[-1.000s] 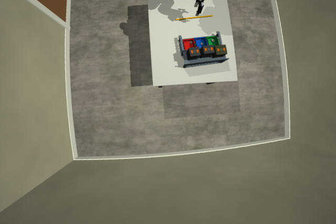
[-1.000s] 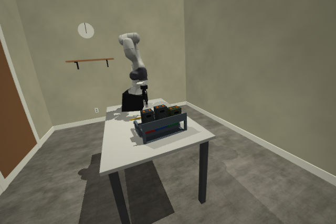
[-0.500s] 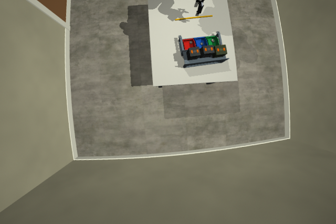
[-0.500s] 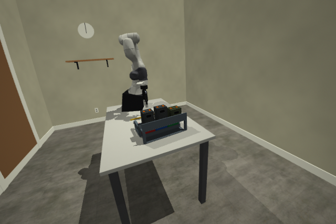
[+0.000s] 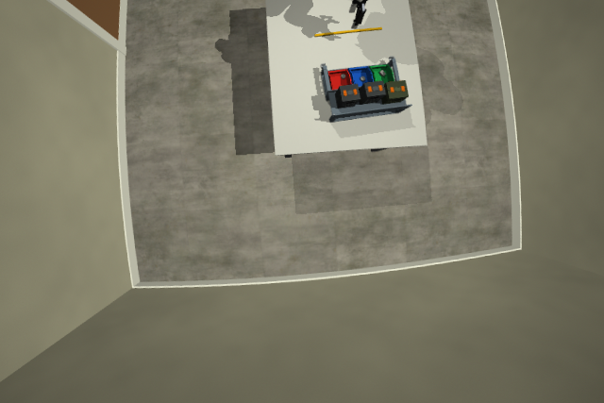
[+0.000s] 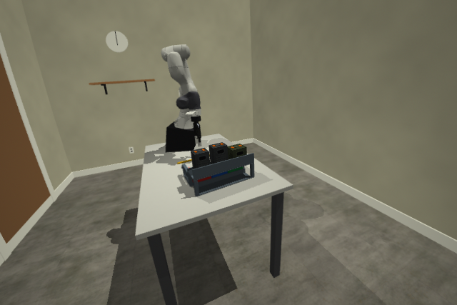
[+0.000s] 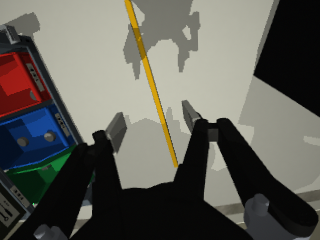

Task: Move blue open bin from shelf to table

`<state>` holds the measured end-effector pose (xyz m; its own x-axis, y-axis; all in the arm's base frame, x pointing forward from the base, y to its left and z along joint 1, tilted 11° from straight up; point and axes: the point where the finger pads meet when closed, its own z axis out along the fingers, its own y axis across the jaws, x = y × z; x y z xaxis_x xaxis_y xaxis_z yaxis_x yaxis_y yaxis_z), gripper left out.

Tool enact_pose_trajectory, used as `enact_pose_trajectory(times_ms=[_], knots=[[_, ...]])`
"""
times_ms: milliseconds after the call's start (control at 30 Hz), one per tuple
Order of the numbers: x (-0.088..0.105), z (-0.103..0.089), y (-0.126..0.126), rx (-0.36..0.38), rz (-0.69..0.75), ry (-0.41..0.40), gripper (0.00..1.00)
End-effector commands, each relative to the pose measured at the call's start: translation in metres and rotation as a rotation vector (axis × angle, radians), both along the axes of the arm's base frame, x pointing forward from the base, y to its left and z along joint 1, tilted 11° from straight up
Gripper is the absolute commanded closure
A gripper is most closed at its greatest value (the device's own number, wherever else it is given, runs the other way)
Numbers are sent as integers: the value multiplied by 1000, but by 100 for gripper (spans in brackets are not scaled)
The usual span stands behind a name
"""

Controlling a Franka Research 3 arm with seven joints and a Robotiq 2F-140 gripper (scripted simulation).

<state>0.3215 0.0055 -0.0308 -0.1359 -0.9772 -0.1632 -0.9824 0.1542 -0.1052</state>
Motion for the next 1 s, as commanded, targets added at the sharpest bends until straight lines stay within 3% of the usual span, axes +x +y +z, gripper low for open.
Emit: enact_pose_trajectory(times_ms=[0,100,133,267,667,700,833,967], knots=[[3,29,5,16,100,23,43],[3,29,5,16,100,23,43],[0,5,1,3,22,5,43],[3,29,5,16,100,23,43],[3,29,5,16,100,23,43],[0,5,1,3,22,5,43],[3,29,5,16,100,23,43],[3,29,5,16,100,23,43]])
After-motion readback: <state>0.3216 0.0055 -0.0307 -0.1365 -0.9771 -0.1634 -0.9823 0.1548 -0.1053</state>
